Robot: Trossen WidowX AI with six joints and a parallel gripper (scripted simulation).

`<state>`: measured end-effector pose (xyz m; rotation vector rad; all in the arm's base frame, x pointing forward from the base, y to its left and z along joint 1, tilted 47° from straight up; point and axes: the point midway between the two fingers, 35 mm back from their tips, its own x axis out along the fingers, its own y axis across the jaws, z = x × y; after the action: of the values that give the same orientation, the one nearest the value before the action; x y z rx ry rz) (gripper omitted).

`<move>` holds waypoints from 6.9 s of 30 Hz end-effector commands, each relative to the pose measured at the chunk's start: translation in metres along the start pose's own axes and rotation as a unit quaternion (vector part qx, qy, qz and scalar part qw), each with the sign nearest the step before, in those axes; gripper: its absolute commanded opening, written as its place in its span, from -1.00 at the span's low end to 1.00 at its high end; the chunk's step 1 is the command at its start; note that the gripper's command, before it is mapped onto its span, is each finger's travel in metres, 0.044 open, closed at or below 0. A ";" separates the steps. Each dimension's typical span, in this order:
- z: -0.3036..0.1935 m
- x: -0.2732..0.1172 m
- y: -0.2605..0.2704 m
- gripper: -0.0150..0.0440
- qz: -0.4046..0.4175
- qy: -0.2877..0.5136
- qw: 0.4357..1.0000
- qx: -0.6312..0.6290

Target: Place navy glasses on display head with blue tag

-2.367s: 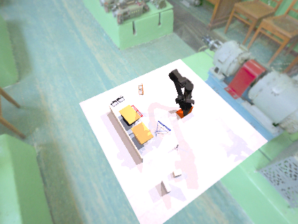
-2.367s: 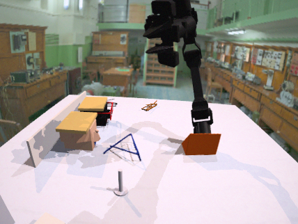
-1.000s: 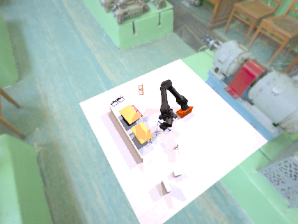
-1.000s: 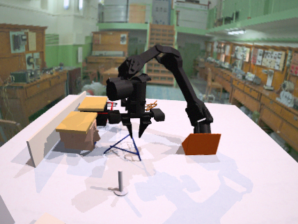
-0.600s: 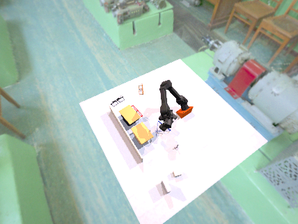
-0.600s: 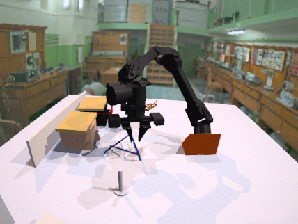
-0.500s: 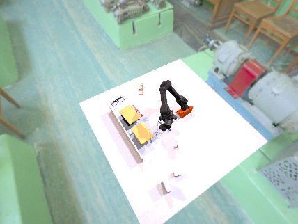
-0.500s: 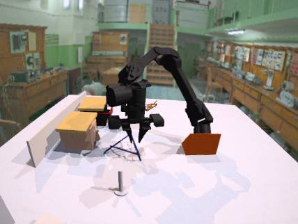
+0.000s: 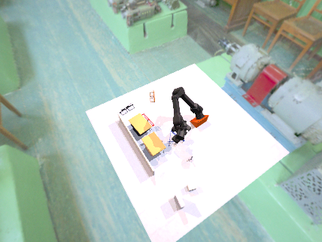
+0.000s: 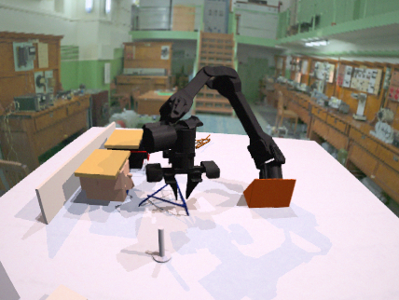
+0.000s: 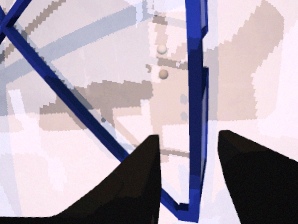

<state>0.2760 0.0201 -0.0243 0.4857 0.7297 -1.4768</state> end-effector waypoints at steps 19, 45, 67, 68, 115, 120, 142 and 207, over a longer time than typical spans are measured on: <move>0.002 0.017 -0.001 -0.08 -0.003 -0.005 1.000 -0.003; 0.001 0.018 -0.002 -0.49 -0.005 -0.003 1.000 -0.003; 0.000 -0.077 0.003 -0.49 -0.003 -0.002 1.000 -0.004; 0.001 -0.082 0.003 -0.49 -0.003 -0.003 1.000 -0.004; -0.197 -0.087 0.005 -0.49 0.000 0.003 0.965 -0.262; -0.197 -0.076 0.006 -0.49 0.000 0.003 0.965 -0.262; -0.199 -0.027 0.001 -0.49 0.000 0.002 0.965 -0.262; -0.222 -0.027 -0.031 -0.49 0.000 0.003 0.965 -0.262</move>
<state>0.2152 0.1929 -0.1568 0.0800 1.0789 -1.2149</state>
